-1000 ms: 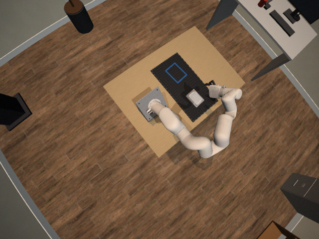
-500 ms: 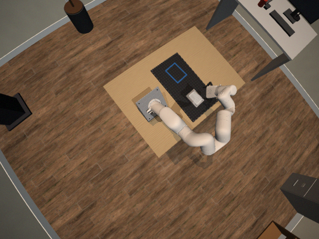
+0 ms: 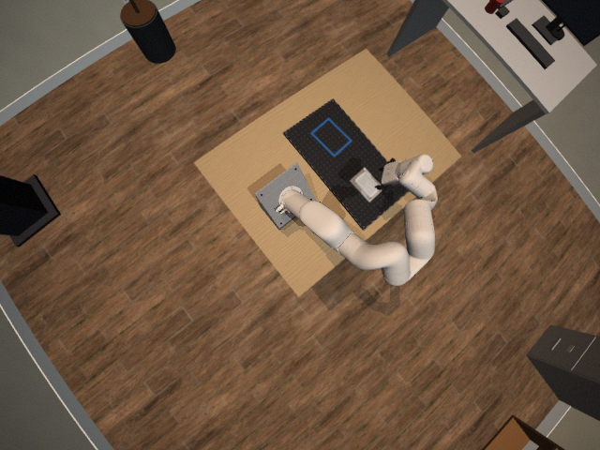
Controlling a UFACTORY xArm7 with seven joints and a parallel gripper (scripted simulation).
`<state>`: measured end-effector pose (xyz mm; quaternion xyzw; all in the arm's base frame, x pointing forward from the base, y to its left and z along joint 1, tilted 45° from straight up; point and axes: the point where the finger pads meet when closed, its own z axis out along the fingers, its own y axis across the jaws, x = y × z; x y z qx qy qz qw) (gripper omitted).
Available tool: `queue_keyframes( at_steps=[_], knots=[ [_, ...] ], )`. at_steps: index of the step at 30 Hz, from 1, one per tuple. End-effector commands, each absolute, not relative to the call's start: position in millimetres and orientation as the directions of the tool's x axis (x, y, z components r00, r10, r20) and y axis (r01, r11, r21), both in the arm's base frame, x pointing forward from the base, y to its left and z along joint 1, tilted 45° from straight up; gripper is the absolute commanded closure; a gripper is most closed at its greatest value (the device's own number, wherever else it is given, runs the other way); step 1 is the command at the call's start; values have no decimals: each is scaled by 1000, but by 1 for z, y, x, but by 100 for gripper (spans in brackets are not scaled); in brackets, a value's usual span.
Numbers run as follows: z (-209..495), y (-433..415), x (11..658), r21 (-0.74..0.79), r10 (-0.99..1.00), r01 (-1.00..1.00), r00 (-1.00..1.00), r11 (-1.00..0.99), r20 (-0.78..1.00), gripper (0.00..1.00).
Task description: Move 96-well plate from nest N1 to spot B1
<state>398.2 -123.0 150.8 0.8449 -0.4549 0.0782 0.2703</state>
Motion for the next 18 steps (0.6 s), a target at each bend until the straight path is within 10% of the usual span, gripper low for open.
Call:
queue_keyframes(
  at_steps=[1,18],
  knots=[
    [142,-131,401,362,-735,-861,498,-356,460,0],
    [97,-156,409,95,-713,-993,115,-69,692,0]
  ],
)
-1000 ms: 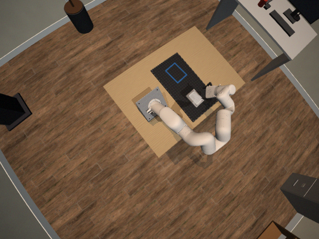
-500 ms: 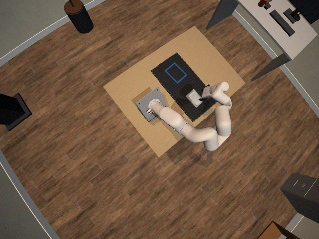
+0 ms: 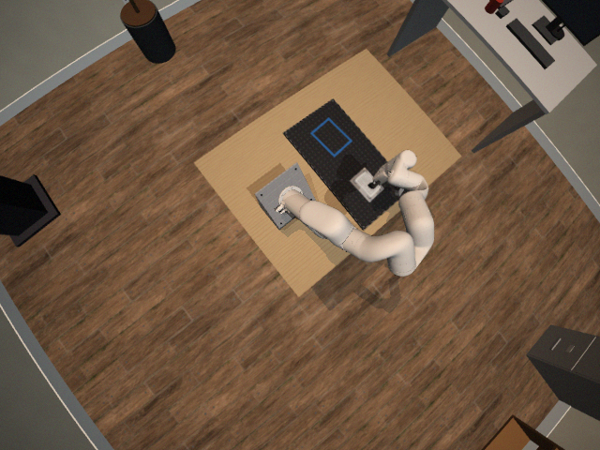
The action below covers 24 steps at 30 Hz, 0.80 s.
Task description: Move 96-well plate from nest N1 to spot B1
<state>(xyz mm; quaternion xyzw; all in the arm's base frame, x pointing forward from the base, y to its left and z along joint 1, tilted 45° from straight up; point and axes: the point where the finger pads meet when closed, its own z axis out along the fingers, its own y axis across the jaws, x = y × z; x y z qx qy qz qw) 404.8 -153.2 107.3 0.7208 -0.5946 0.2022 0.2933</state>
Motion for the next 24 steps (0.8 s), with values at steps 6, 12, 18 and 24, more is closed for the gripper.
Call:
queue_keyframes(
  at_steps=[6,12,18,24],
  knots=[
    [91,-158,411,32,-704,-999,46,-33,709,0],
    [90,-158,411,32,-704,-999,46,-33,709,0],
    [90,-158,411,32,-704,-999,46,-33,709,0],
    [85,-164,411,32,-704,-999,46,-33,709,0]
  ],
)
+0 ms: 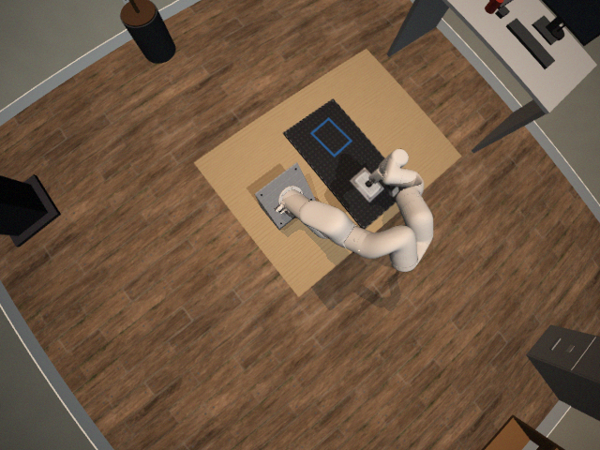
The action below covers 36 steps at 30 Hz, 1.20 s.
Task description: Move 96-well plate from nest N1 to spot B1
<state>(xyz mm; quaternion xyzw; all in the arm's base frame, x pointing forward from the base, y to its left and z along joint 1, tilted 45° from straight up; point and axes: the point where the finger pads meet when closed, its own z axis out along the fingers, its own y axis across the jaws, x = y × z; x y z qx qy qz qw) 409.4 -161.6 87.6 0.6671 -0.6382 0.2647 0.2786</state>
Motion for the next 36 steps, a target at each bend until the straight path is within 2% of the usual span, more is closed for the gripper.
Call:
queue_keyframes(
  at_steps=[1,36],
  knots=[
    [83,-165,411,32,-704,-999,46,-33,709,0],
    [47,-201,410,32,-704,-999,46,-33,708,0]
  ],
)
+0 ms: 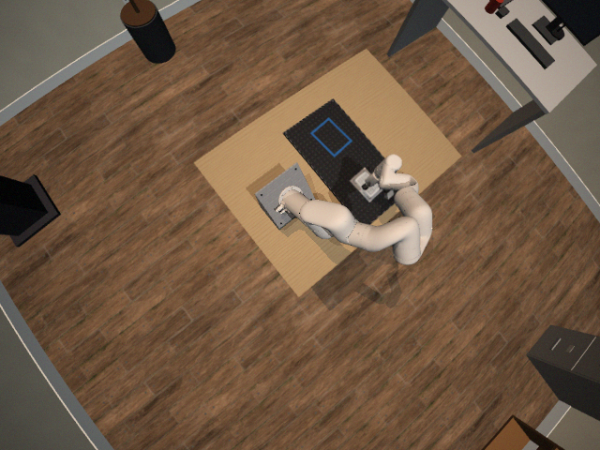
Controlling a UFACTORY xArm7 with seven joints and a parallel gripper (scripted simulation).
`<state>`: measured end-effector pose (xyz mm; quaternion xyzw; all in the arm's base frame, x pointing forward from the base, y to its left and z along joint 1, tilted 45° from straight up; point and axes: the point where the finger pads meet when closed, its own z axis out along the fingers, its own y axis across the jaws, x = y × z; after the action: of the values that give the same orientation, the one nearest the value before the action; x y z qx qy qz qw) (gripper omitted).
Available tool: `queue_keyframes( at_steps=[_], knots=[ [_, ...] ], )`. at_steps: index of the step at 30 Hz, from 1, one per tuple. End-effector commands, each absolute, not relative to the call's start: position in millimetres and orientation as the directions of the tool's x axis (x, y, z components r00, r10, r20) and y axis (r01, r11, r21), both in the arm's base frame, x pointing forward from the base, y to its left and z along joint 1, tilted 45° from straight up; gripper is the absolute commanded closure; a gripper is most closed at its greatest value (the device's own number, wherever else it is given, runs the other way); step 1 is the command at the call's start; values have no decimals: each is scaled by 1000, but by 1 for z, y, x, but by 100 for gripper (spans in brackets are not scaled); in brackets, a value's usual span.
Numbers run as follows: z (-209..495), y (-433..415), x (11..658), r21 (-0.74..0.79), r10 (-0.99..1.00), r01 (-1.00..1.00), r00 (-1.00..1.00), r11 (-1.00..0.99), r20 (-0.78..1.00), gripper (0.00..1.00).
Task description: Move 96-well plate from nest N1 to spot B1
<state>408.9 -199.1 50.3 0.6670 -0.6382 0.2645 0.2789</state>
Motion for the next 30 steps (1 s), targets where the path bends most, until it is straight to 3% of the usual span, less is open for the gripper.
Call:
queue_keyframes(
  at_steps=[1,30],
  knots=[
    [47,-201,410,32,-704,-999,46,-33,708,0],
    [41,-208,410,32,-704,-999,46,-33,708,0]
  ],
)
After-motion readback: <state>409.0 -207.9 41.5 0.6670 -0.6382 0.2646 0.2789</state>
